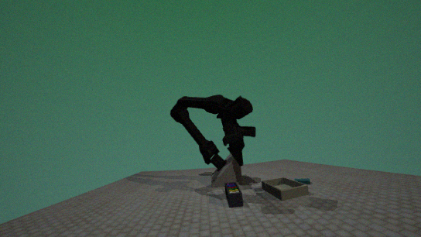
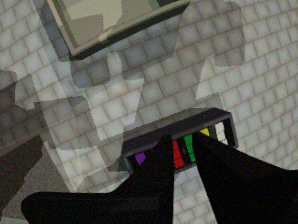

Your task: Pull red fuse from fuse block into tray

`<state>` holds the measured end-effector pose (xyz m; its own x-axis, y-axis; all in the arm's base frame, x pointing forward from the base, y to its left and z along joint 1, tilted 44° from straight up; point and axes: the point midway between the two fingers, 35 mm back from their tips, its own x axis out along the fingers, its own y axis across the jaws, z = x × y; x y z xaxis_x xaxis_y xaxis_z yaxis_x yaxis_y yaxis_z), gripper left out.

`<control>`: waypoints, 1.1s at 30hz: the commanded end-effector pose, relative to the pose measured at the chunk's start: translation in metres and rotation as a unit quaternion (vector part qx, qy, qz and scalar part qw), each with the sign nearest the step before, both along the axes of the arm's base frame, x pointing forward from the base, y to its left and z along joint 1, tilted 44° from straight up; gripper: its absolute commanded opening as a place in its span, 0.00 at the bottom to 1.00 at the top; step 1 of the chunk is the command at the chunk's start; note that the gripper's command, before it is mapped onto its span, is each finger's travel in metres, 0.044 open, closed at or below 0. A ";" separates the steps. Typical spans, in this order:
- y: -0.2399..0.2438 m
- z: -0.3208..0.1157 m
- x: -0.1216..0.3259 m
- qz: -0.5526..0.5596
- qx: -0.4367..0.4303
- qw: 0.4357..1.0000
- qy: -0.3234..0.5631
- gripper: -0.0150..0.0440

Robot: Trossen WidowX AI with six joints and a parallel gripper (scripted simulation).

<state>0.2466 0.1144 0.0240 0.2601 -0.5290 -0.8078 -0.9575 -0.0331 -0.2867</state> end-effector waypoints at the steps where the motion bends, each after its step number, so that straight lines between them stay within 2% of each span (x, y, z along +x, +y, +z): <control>1: -0.048 0.003 0.015 0.033 -0.104 0.987 0.118 0.36; 33: -0.061 -0.013 0.016 0.033 -0.104 0.987 0.118 0.36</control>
<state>0.2631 0.0565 0.0148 0.1180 -0.6740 -0.7293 -0.9910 -0.1270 -0.0429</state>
